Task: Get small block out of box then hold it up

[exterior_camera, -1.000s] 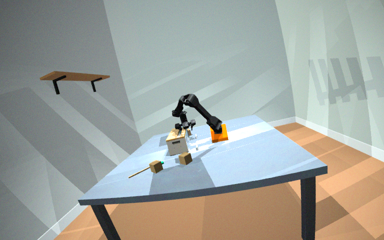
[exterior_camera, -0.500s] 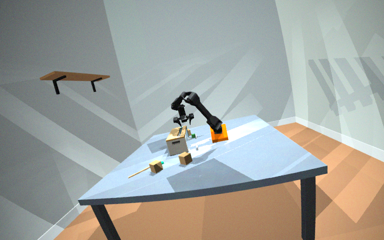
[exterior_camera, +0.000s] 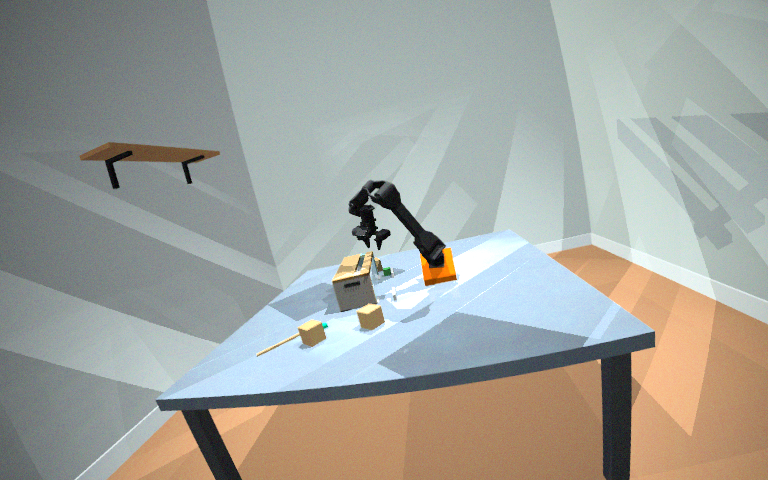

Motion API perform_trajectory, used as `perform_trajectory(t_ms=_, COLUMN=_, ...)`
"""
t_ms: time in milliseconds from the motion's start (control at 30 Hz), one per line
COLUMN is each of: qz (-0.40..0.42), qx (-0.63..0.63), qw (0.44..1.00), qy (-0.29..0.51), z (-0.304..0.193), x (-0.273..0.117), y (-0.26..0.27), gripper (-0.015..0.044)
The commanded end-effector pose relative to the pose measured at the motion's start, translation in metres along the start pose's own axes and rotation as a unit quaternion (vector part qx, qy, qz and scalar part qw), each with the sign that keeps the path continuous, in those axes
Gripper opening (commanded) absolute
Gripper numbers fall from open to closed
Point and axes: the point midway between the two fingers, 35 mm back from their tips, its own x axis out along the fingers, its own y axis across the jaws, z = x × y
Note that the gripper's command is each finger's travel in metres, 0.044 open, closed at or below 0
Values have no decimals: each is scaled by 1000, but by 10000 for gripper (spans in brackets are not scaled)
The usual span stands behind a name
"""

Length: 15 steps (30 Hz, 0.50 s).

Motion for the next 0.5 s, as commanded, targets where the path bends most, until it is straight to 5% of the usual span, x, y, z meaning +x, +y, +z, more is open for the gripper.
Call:
perform_trajectory(t_ms=0, qz=6, qx=286, qw=958, qy=-33, z=-8, x=-1, y=-3, gripper=285)
perform_trajectory(t_ms=233, qz=39, qx=617, qw=783, qy=-62, z=-18, x=0, y=-5, gripper=285)
perform_trajectory(t_ms=467, qz=70, qx=779, qw=618, qy=-72, z=-25, x=0, y=-6, gripper=285)
